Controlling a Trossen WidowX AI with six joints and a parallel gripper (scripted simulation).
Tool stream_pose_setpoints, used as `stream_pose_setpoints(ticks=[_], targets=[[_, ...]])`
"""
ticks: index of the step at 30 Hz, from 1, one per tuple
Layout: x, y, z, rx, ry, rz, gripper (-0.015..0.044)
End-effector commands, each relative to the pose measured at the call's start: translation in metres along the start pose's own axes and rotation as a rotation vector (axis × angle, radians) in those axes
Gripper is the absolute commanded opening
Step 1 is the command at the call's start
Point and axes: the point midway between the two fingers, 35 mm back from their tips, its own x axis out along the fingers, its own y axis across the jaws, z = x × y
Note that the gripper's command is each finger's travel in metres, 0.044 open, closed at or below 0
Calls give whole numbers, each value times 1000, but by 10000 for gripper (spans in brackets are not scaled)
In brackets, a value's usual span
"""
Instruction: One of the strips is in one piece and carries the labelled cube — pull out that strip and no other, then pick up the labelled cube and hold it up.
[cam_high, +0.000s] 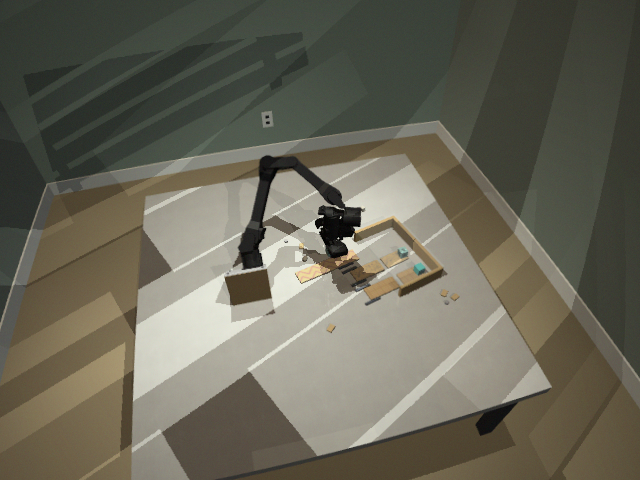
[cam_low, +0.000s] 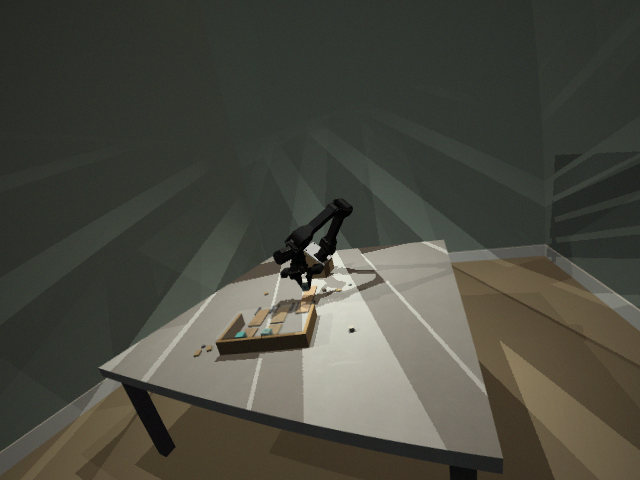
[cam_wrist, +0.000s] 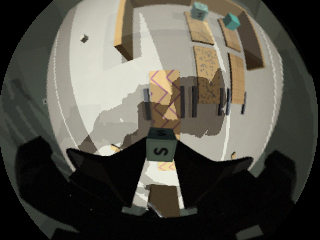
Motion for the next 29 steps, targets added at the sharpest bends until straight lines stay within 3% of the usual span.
stream_pose_setpoints(ticks=[1,29], targets=[[-26,1,1,-13,-17,-12,0],[-30,1,1,-13,-17,-12,0]])
